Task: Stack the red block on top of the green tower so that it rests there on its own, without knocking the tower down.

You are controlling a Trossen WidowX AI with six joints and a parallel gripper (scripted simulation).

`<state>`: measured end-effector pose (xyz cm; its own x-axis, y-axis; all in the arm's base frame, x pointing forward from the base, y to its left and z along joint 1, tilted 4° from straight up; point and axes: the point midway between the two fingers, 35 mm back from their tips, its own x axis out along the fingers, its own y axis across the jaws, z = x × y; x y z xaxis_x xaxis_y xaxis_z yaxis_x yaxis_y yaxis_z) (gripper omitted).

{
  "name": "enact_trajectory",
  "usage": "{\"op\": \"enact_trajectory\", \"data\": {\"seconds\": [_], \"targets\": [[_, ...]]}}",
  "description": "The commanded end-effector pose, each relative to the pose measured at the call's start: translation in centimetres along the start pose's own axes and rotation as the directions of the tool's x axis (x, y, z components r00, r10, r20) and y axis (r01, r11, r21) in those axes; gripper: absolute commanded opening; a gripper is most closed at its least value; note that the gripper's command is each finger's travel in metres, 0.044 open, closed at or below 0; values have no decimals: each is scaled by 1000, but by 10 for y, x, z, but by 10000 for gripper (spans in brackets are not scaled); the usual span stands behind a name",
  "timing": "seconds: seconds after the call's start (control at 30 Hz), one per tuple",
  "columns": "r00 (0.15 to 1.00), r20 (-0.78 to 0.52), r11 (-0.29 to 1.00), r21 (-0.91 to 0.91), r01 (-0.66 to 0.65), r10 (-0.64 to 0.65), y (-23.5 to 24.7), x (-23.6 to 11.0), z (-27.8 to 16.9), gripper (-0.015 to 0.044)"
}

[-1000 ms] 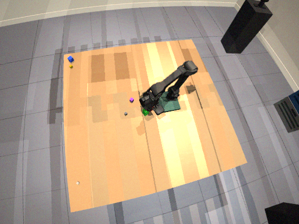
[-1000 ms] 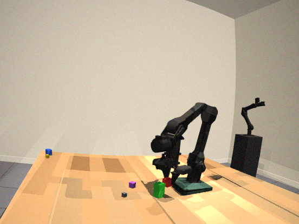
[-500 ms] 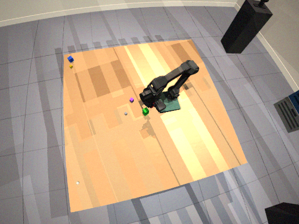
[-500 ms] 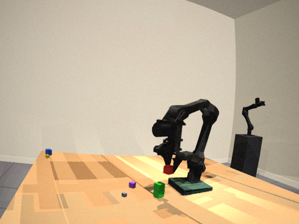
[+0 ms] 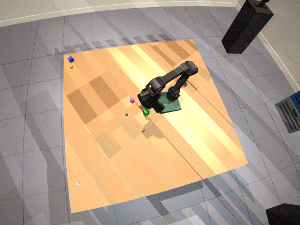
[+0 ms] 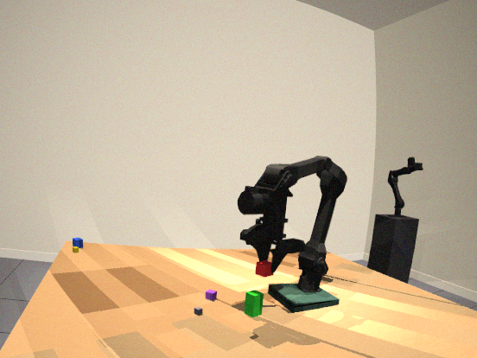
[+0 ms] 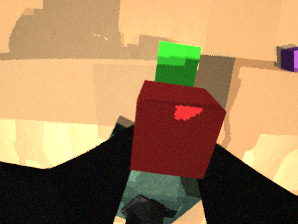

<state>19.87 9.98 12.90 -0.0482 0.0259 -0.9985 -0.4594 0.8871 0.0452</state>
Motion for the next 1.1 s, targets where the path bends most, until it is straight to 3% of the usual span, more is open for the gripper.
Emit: {"op": "enact_trajectory", "data": {"seconds": [0.0, 0.17, 1.07], "targets": [[1000, -7, 1000, -6, 6, -6, -3, 2, 17, 0], [1000, -6, 1000, -6, 6, -6, -5, 3, 33, 0], [1000, -7, 1000, -6, 6, -6, -5, 51, 21, 0]]}}
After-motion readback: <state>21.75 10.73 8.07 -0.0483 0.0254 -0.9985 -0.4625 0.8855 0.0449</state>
